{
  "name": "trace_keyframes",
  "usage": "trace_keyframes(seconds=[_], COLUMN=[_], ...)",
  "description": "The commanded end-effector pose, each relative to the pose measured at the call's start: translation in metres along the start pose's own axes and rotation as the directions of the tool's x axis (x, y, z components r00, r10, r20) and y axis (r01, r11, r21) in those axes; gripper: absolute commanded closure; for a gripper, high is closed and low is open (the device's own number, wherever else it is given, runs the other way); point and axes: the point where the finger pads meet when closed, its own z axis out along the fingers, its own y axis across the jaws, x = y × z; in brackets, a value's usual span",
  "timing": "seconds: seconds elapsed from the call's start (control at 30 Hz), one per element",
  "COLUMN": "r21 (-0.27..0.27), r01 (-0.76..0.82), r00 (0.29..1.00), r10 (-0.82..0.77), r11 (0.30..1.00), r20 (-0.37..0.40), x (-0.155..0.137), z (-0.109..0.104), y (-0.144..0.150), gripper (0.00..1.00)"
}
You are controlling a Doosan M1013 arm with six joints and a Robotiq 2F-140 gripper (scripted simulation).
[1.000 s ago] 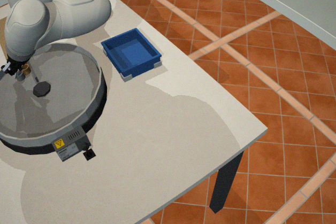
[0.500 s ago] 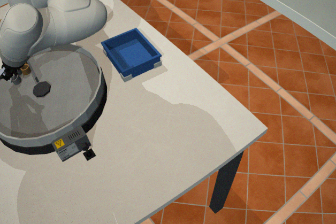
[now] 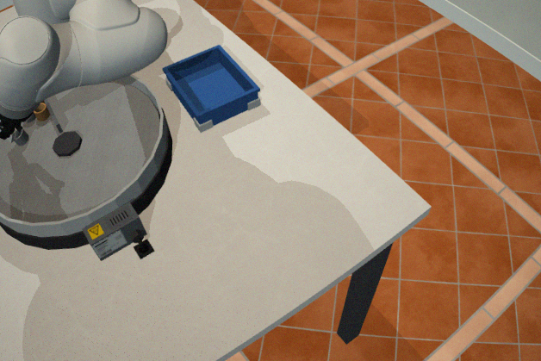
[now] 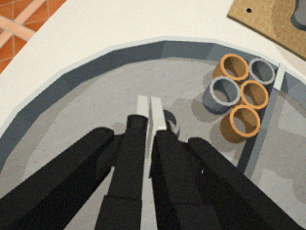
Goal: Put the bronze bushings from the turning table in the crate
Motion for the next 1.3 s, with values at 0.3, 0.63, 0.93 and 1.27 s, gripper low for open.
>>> trace_keyframes(seconds=[0.3,0.63,0.93,1.27], r21=[0.000,0.000,0.000,0.000], r01=[0.000,0.000,0.000,0.000], r00=[1.000,1.000,1.000,1.000], r10=[0.000,0.000,0.000,0.000], r11=[1.000,1.000,1.000,1.000], r20=[0.001,0.001,0.001,0.001], x=[-0.009,-0.021,-0.027,-0.039], z=[-0.007,-0.017,-0.022,-0.032], y=[-0.020,-0.038,-0.044,-0.054], gripper=[1.00,1.00,1.00,1.00])
